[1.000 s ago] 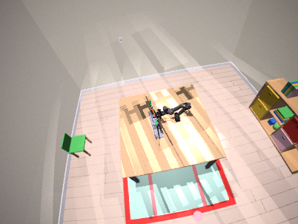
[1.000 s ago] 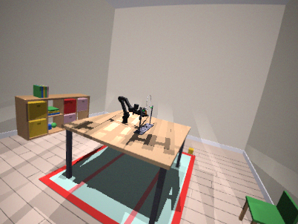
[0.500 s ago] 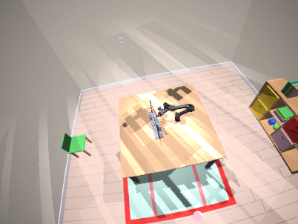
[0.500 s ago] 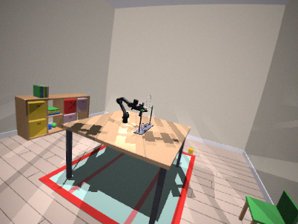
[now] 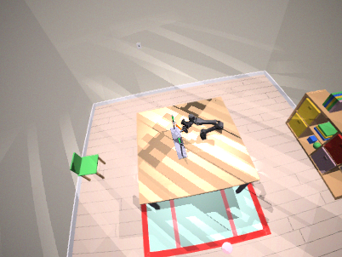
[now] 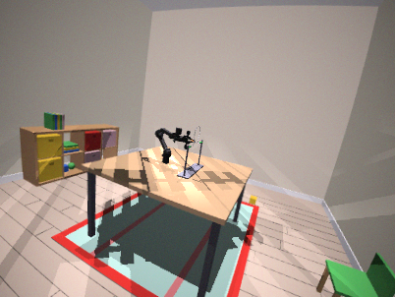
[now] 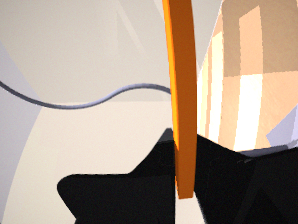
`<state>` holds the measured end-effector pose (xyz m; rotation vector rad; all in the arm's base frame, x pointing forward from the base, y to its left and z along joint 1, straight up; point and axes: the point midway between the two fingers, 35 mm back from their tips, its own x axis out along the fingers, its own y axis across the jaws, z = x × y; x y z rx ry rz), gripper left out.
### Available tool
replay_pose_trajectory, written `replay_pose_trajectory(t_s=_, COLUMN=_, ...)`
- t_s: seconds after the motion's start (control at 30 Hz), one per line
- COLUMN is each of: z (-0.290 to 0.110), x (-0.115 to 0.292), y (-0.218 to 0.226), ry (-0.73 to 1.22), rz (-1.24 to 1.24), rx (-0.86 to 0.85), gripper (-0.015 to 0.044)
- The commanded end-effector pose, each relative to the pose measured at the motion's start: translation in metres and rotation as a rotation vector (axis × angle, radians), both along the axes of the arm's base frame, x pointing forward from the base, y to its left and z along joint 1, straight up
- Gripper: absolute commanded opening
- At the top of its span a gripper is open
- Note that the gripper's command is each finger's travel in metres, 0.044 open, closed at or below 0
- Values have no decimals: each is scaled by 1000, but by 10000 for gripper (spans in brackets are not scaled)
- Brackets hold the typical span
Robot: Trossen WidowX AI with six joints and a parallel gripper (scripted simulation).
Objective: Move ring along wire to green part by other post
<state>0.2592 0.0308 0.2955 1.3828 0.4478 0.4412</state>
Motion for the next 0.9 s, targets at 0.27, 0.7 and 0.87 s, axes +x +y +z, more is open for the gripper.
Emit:
replay_pose_trajectory(t_s=0.27, z=45, x=-2, y=0, ry=25, rz=16, rx=296, gripper=-150)
replay_pose_trajectory(t_s=0.7, z=82, x=-2, y=-11, ry=45, rz=22, rx=536, gripper=-150)
replay_pose_trajectory(t_s=0.87, z=91, x=-2, y=-16, ry=50, rz=24, rx=583, gripper=-150)
